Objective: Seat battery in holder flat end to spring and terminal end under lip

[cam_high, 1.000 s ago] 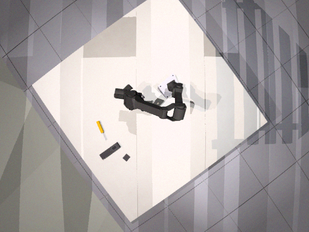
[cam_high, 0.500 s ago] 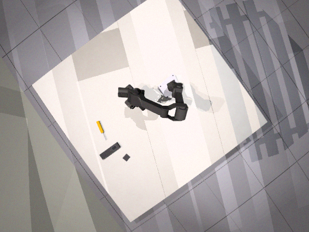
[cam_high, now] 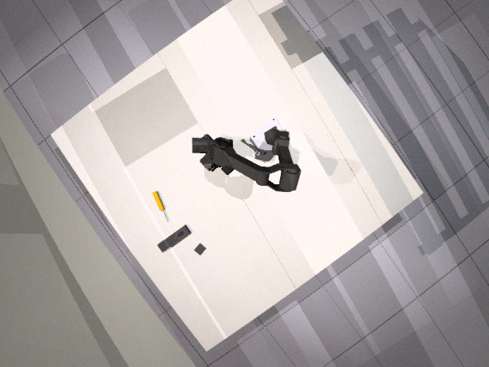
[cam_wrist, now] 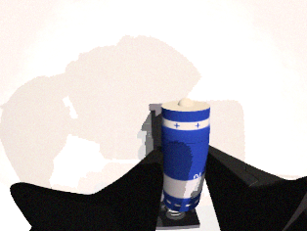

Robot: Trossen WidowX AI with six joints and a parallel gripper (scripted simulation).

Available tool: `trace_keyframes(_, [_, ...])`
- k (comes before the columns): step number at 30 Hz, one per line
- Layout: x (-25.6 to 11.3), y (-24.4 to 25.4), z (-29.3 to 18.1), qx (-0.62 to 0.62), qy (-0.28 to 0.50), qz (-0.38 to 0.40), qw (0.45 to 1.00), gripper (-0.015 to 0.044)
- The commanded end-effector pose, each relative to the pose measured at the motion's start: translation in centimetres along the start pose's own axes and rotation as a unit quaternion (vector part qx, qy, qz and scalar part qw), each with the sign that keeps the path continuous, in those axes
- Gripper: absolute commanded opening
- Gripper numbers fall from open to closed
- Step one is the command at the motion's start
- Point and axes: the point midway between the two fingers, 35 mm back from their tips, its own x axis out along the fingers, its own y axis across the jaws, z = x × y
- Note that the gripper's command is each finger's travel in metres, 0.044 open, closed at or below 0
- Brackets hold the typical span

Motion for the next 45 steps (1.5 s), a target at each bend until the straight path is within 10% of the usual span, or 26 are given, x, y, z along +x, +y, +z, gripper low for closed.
trace_keyframes(1, [0.1,0.0,0.0,0.001,-0.015,-0.001,1.000,0.0085])
trace_keyframes(45, [1.2,0.3,-2.1,0.004,-0.102,-0.010,0.995,0.0085])
